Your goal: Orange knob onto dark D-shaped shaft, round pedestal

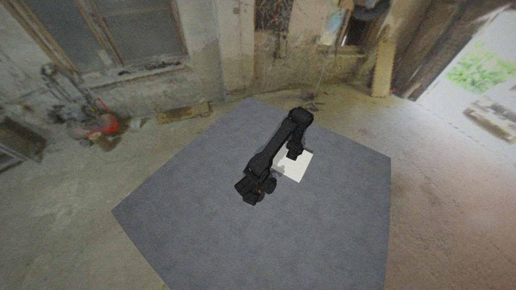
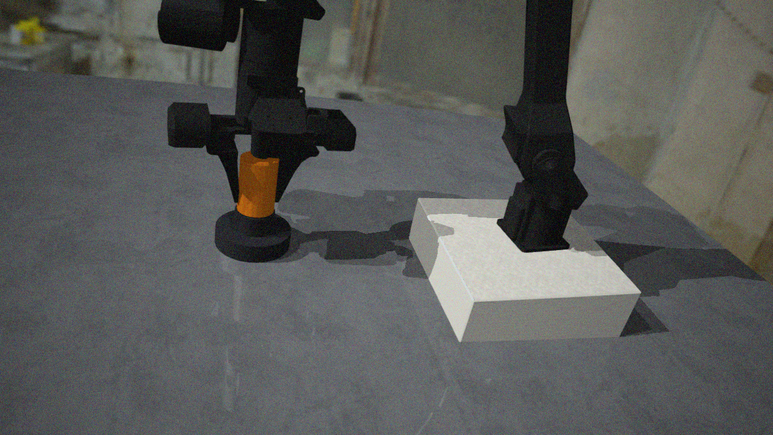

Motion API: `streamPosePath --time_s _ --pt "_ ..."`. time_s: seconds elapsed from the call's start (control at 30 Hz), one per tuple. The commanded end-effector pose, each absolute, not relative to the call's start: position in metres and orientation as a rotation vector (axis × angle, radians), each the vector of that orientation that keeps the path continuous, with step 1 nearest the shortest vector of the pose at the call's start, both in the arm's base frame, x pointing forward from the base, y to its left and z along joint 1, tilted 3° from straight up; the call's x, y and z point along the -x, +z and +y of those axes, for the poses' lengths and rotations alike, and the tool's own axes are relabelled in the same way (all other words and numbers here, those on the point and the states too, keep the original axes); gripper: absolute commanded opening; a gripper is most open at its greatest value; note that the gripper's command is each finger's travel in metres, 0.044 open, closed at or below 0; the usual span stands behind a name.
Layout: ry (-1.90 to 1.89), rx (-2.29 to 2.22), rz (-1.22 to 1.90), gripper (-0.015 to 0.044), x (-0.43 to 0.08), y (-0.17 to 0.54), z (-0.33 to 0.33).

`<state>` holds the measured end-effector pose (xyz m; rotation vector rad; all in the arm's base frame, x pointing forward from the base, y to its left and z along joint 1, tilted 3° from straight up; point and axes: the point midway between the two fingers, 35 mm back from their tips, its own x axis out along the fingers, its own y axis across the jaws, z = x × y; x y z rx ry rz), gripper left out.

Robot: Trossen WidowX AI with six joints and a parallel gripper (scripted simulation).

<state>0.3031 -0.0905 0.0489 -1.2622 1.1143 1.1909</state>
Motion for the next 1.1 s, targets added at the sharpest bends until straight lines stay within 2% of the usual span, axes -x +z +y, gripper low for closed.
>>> streamPosePath --time_s 0.0,0.3,0.5,0.73,1.07 --pt "1.19 1.262 1.114 0.021 -0.303 0.049 -0.091" --pt "1.19 1.262 1.114 0.044 -0.303 0.049 -0.091" --pt "1.19 1.262 1.114 0.044 -0.303 0.052 -0.091" --pt "1.19 1.263 1.114 0.044 -0.296 0.142 -0.092" --pt "1.189 1.263 1.114 0.044 -0.301 0.145 -0.093"
